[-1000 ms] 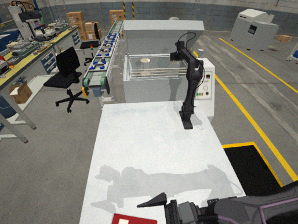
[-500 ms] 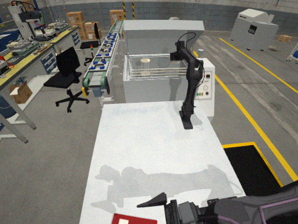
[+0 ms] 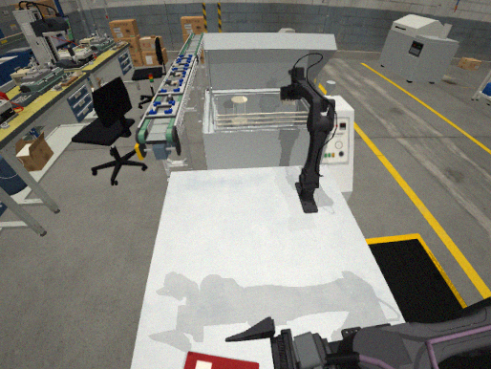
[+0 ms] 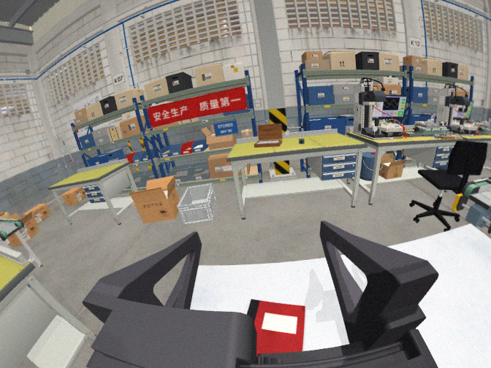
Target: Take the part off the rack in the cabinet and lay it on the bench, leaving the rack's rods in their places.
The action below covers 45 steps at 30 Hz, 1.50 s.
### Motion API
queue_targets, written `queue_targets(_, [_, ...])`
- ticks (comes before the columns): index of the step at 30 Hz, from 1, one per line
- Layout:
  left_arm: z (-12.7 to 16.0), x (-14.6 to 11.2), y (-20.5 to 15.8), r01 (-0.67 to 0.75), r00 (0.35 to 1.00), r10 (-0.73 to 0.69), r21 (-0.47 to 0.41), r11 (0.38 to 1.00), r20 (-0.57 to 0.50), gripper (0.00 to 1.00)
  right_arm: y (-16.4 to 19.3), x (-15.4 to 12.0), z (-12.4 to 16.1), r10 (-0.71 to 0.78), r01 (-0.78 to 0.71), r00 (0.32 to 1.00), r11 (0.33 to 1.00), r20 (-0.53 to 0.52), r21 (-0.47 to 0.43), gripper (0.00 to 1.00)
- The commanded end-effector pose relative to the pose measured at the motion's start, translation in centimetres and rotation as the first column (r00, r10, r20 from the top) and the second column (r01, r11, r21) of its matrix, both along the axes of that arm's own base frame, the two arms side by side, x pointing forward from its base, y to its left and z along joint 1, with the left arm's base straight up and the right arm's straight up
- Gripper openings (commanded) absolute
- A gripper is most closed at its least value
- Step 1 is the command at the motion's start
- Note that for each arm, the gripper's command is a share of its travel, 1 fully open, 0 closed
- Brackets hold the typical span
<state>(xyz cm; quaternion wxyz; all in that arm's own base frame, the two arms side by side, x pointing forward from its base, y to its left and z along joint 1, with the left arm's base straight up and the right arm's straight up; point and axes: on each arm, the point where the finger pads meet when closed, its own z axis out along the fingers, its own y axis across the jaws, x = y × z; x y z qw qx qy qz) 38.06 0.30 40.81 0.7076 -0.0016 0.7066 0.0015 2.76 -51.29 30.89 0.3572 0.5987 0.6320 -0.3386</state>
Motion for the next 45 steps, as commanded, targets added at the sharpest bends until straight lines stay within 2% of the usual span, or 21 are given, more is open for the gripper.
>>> queue_targets(1, [2.5,-1.3,-0.5,0.007,0.998,-0.007,0.004,1.000,0.055,1.00,-0.7,-0.1,7.7,0.002,-0.001,1.000,0.978,0.005,-0.211,0.76])
queue_targets(24, [2.5,-1.3,-0.5,0.007,0.998,-0.007,0.004,1.000,0.055,1.00,-0.9,0.0,7.3,0.008,-0.006,1.000,0.979,0.008,-0.203,0.76])
queue_targets(27, [2.5,-1.3,-0.5,0.007,0.998,-0.007,0.004,1.000,0.055,1.00,-0.1,2.1,8.2,0.060,-0.057,0.998,0.974,0.004,-0.220,0.76])
queue_targets(32, [2.5,-1.3,-0.5,0.007,0.998,-0.007,0.004,1.000,0.055,1.00,0.9,5.4,7.5,0.156,-0.154,0.988,0.967,-0.003,-0.205,0.76])
queue_targets(34, [2.5,-1.3,-0.5,0.007,0.998,-0.007,0.004,1.000,0.055,1.00,0.9,5.4,7.5,0.156,-0.154,0.988,0.967,-0.003,-0.205,0.76])
queue_targets(41, [2.5,-1.3,-0.5,0.007,0.998,-0.007,0.004,1.000,0.055,1.00,3.0,9.9,4.8,0.278,-0.277,0.960,0.949,-0.012,-0.148,0.76])
queue_targets(45, [2.5,-1.3,-0.5,0.007,0.998,-0.007,0.004,1.000,0.055,1.00,4.5,12.7,5.8,0.355,-0.353,0.935,0.921,-0.019,-0.167,0.76])
